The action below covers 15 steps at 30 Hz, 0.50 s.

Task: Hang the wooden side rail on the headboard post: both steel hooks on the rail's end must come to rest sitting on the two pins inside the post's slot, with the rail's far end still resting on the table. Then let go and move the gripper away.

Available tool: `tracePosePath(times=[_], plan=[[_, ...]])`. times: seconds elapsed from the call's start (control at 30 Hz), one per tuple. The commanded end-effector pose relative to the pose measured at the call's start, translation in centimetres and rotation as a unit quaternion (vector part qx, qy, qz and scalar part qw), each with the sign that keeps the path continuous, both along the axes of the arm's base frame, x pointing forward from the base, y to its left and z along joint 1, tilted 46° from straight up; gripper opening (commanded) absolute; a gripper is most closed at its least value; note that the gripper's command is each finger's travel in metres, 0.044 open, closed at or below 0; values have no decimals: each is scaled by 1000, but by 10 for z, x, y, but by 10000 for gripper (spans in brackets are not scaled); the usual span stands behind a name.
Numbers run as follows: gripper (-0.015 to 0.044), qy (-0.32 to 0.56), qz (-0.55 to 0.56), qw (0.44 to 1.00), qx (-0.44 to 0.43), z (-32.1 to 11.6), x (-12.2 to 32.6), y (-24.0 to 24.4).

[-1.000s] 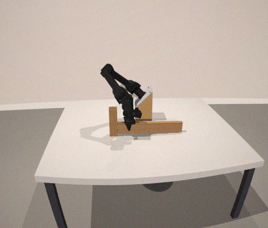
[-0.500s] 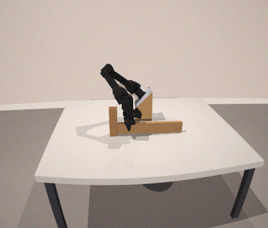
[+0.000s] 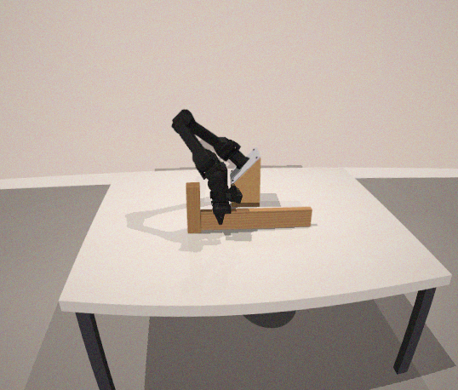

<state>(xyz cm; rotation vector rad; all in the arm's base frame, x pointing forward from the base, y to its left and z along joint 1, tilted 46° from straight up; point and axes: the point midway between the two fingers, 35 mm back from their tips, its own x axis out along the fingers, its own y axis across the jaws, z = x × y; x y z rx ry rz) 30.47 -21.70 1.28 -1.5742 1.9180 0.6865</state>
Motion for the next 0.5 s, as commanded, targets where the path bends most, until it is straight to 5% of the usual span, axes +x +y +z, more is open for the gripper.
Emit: tracePosePath(times=[0.0,0.17,0.47], plan=[[0,-1,0,1000,-3,0,0,-1],[0,-1,0,1000,-3,-1,0,-2],[236,0,0,1000,0,0,0,0]])
